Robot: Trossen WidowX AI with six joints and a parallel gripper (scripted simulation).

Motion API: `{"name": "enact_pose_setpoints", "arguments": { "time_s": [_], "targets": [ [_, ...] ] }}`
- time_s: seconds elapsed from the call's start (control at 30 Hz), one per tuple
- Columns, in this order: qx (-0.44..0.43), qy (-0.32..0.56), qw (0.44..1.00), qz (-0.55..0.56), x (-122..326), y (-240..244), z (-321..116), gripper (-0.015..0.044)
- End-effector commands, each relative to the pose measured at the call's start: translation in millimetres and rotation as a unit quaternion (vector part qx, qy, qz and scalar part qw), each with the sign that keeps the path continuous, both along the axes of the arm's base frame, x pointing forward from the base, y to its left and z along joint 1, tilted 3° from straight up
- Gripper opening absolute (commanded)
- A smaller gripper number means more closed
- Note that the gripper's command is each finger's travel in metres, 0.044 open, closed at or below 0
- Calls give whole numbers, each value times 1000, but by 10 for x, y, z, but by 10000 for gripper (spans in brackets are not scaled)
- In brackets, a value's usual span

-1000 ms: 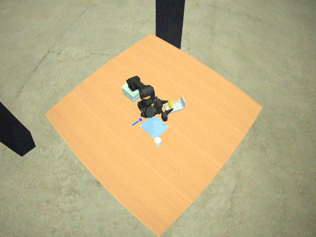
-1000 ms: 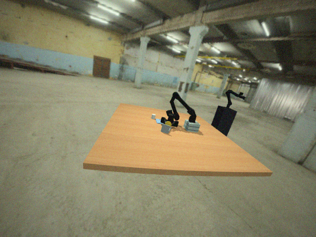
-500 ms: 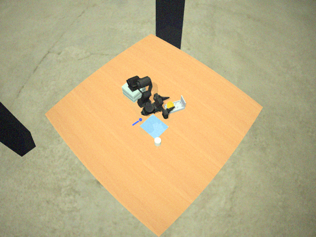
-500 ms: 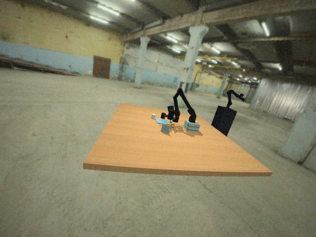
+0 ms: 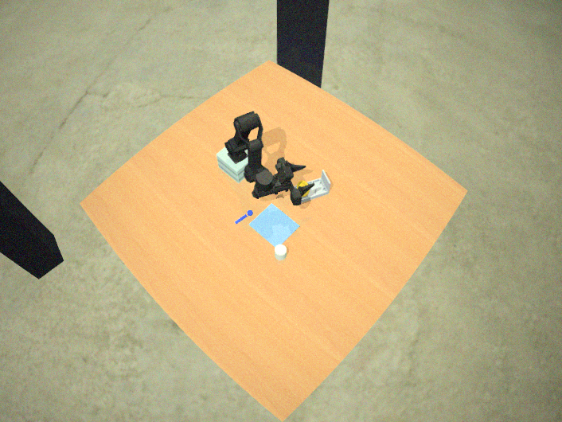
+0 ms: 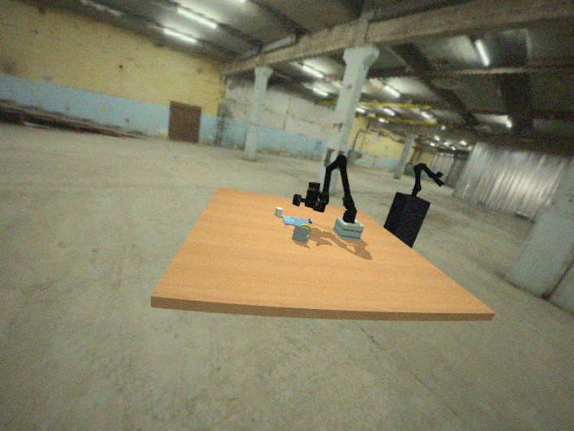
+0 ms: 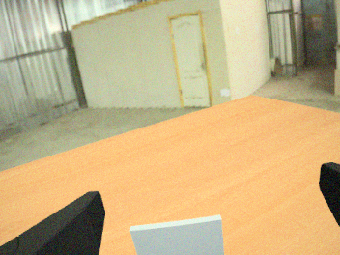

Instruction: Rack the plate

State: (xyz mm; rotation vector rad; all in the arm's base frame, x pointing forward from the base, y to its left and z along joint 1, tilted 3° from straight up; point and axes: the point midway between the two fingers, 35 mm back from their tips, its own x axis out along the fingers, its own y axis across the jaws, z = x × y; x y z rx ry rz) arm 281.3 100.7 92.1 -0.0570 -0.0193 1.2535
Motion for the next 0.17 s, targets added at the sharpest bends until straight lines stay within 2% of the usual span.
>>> {"name": "enact_pose_setpoints", "arguments": {
  "time_s": [0.0,0.13],
  "targets": [
    [-4,15,999,-33,202,-32,38,400],
    [-6,58,996,-72,416,-80,39,400]
  ]
}}
